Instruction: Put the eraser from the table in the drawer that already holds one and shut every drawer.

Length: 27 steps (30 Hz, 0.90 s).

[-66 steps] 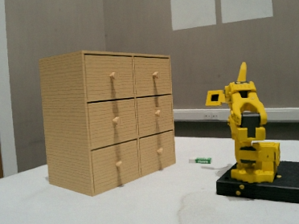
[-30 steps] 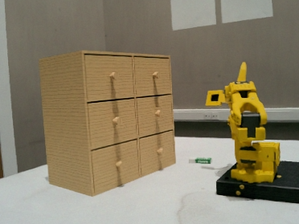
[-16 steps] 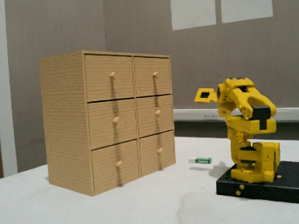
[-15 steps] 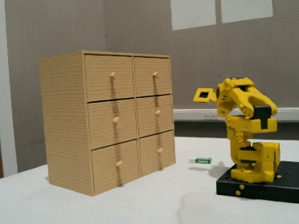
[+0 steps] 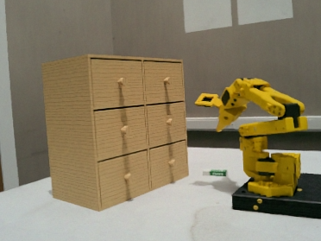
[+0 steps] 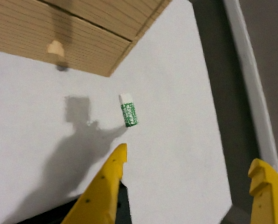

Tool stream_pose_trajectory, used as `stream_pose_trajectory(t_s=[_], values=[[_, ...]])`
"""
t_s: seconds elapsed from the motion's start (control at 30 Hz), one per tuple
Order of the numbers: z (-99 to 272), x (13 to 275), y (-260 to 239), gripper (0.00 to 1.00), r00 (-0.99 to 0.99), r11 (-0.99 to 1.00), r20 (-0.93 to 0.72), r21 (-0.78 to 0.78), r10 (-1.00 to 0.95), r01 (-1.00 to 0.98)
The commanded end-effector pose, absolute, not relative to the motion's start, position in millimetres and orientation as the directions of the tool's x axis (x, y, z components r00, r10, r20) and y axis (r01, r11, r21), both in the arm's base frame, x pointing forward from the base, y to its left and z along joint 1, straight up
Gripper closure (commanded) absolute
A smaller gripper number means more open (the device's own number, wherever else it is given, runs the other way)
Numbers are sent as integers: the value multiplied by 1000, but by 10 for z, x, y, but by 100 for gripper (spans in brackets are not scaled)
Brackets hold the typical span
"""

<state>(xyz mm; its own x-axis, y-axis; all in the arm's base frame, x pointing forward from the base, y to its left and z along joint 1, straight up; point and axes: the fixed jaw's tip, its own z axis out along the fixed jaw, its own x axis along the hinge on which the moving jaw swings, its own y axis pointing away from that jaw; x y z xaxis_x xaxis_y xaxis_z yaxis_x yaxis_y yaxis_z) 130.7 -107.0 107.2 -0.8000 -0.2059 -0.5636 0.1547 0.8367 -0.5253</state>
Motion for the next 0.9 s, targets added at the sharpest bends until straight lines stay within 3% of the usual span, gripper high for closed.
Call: stream_pose_trajectory(t_s=[0.0, 0.87], values=[[1074, 1382, -924, 50, -789, 886, -591, -441, -168, 142], [1000, 1510, -148, 50, -853, 997, -522, -55, 22, 59]])
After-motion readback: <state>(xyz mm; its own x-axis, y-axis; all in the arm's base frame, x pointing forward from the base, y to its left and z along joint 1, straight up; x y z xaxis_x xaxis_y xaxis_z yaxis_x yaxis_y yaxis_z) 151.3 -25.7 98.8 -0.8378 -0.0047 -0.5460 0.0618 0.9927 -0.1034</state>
